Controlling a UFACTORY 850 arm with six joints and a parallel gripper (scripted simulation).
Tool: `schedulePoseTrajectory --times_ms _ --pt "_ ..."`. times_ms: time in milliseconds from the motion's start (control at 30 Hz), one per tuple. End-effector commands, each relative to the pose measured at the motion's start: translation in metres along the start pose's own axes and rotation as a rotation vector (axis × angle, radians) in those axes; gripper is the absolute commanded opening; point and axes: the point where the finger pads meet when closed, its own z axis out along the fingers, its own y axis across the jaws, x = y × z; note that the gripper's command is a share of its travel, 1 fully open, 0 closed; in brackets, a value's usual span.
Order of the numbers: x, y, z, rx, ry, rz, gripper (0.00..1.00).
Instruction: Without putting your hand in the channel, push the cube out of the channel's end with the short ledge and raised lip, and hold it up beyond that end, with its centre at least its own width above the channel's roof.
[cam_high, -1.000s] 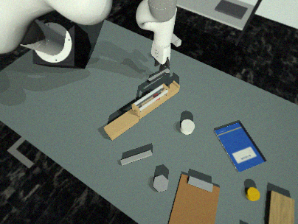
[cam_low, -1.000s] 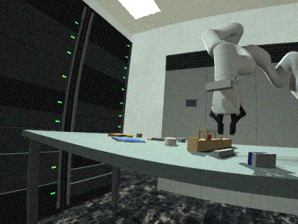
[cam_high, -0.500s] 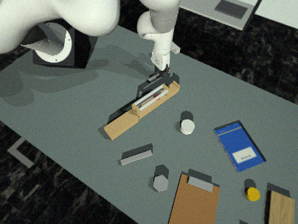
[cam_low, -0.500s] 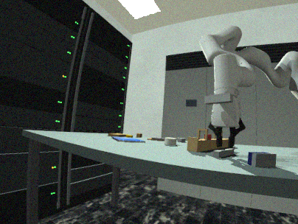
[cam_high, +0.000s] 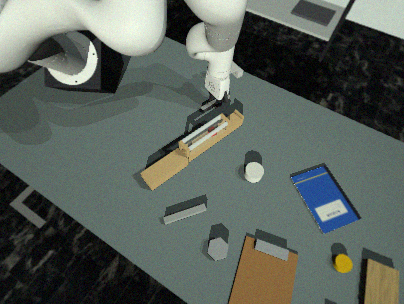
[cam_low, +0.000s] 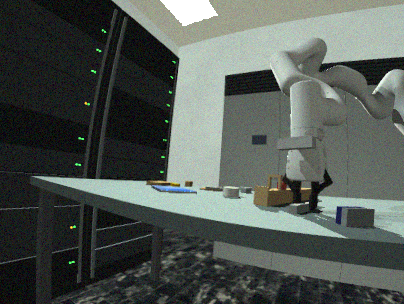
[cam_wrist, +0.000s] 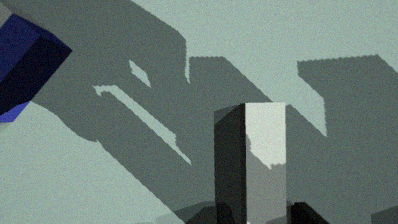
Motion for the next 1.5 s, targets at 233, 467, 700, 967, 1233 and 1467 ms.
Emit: schedulePoseTrajectory --times_ms 233,467,700,967,1233,1467 --pt "0.0009 0.0006 0.0021 -0.001 0.002 0.001 0.39" --pt "0.0009 0.0006 0.0021 -0.001 0.002 0.001 0.00" --pt "0.0009 0.0006 0.0021 -0.001 0.002 0.001 0.00" --pt "0.0009 0.0006 0.0021 -0.001 0.002 0.001 0.00" --pt "0.0009 0.0006 0.0021 -0.001 0.002 0.001 0.00" --pt "0.0009 0.0006 0.0021 -0.001 0.002 0.001 0.00"
